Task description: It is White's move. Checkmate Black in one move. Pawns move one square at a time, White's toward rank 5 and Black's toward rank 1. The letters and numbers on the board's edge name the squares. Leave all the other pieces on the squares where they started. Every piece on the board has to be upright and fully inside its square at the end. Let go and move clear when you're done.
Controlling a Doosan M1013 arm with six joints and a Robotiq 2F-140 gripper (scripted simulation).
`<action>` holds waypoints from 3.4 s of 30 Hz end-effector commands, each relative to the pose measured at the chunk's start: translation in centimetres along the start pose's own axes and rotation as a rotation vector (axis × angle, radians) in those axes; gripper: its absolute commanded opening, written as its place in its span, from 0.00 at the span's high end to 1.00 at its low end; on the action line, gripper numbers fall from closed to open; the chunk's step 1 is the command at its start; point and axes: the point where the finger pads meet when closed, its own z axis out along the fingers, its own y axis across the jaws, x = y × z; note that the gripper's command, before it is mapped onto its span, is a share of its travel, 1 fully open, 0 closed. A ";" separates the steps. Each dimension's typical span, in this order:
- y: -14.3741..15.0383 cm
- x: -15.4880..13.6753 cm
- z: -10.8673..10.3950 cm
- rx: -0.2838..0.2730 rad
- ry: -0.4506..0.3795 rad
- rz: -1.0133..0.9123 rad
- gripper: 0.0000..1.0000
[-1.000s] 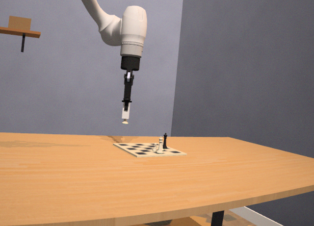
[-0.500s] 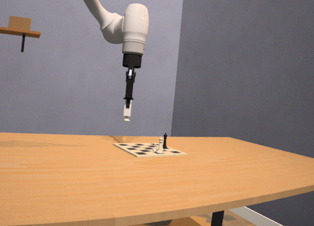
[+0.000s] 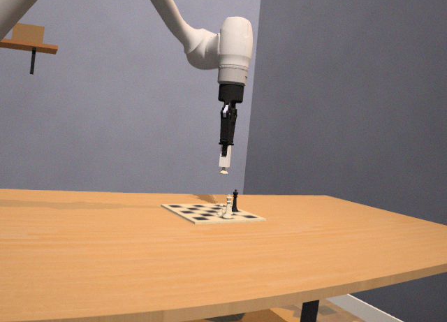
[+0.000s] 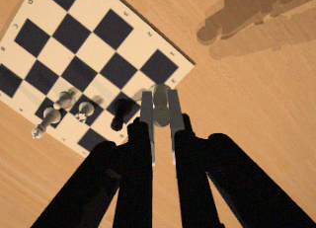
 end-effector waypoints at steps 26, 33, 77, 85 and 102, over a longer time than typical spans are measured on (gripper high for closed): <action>0.0 0.0 4.8 0.001 0.001 0.000 1.00; 0.0 0.0 7.3 0.001 0.001 0.000 1.00; 0.0 0.0 9.6 0.001 0.001 0.000 1.00; 0.0 0.0 9.6 0.001 0.001 0.000 1.00; 0.0 0.0 9.9 0.001 0.001 0.000 1.00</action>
